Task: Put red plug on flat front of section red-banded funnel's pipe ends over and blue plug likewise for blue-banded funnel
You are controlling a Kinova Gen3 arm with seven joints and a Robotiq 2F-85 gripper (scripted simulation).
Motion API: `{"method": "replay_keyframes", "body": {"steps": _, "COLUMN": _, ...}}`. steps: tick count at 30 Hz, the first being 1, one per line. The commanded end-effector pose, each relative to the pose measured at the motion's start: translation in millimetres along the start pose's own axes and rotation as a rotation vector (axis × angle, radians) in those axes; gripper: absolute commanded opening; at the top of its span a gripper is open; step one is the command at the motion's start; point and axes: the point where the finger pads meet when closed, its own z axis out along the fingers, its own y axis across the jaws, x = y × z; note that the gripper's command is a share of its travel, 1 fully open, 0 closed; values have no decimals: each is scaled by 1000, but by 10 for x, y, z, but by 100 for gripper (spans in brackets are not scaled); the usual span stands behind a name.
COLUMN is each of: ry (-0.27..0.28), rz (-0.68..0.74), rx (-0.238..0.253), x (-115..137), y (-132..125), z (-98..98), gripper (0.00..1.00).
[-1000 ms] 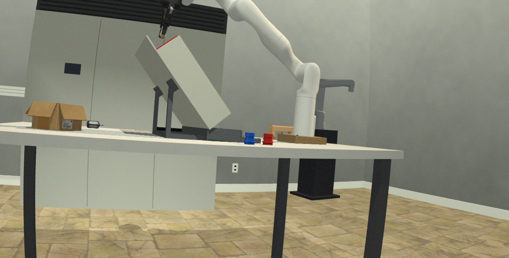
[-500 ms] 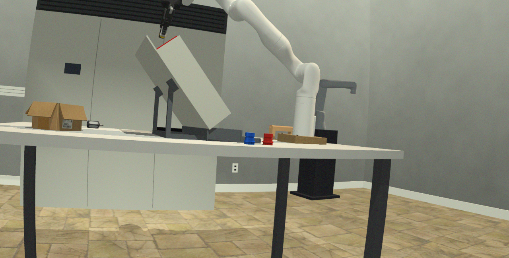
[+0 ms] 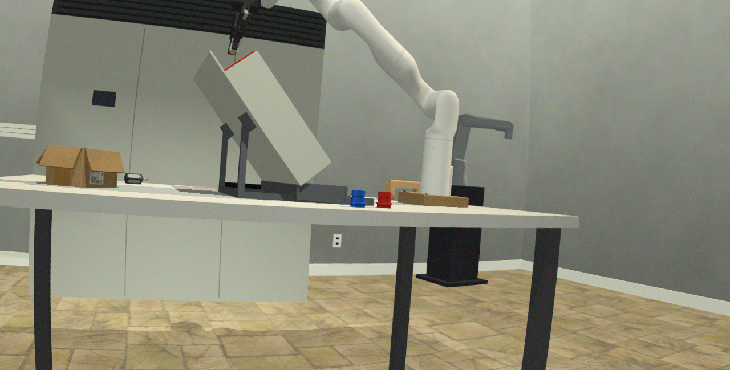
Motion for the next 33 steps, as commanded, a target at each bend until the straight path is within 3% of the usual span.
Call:
{"method": "replay_keyframes", "body": {"steps": 1, "ry": 143, "rz": 12, "rx": 16, "x": 0, "y": 0, "z": -6, "gripper": 0}}
{"method": "replay_keyframes", "body": {"steps": 13, "ry": 143, "rz": 12, "rx": 16, "x": 0, "y": 0, "z": -6, "gripper": 0}}
{"method": "replay_keyframes", "body": {"steps": 14, "ry": 143, "rz": 10, "rx": 16, "x": 43, "y": -4, "z": 291, "gripper": 0}}
{"method": "replay_keyframes", "body": {"steps": 30, "ry": 143, "rz": 10, "rx": 16, "x": 43, "y": -4, "z": 291, "gripper": 0}}
{"method": "replay_keyframes", "body": {"steps": 31, "ry": 45, "rz": 1, "rx": 5, "x": 35, "y": -11, "z": 272, "gripper": 100}}
{"method": "replay_keyframes", "body": {"steps": 33, "ry": 45, "rz": 1, "rx": 5, "x": 35, "y": -11, "z": 272, "gripper": 100}}
